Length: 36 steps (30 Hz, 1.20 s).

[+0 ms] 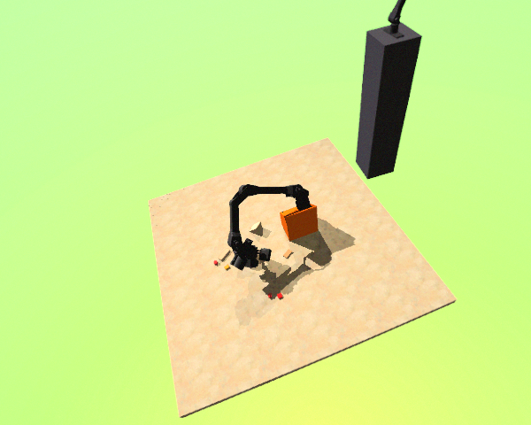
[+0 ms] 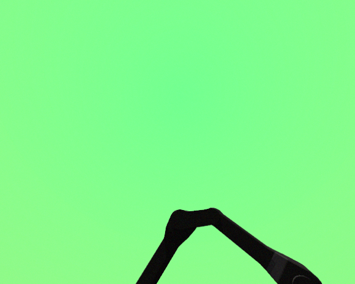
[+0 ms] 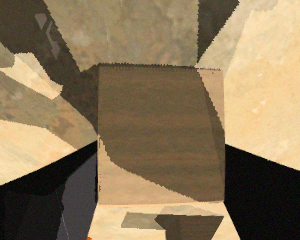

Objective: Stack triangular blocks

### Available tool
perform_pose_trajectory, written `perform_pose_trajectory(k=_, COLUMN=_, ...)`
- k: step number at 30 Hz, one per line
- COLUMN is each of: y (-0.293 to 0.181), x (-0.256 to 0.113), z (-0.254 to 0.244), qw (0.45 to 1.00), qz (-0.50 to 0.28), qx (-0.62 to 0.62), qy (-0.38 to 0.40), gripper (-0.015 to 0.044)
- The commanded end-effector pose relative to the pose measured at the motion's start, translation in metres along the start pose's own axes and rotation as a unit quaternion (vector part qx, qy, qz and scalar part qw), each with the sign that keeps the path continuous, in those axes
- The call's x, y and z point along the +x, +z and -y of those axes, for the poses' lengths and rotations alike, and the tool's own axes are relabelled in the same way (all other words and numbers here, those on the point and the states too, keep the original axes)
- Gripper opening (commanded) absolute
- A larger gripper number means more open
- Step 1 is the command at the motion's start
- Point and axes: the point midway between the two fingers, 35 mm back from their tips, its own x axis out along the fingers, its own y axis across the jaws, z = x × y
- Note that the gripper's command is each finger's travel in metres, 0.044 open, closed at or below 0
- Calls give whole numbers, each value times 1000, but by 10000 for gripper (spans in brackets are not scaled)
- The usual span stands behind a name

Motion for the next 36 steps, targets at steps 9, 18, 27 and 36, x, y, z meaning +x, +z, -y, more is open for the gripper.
perform_pose_trajectory(k=9, y=-4, x=-15, z=1, qw=1000, qz=2, qx=0, qy=0, gripper=0)
perform_pose_trajectory(k=18, y=-19, x=-55, z=2, qw=1000, qz=3, qx=-1, qy=1, gripper=0)
perform_pose_trajectory(k=27, y=-36, x=-91, z=0, qw=1000, qz=2, qx=-1, qy=1, gripper=0)
perform_pose_trajectory(k=36, y=-37, x=-89, z=-2, qw=1000, qz=5, qx=-26, qy=7, gripper=0)
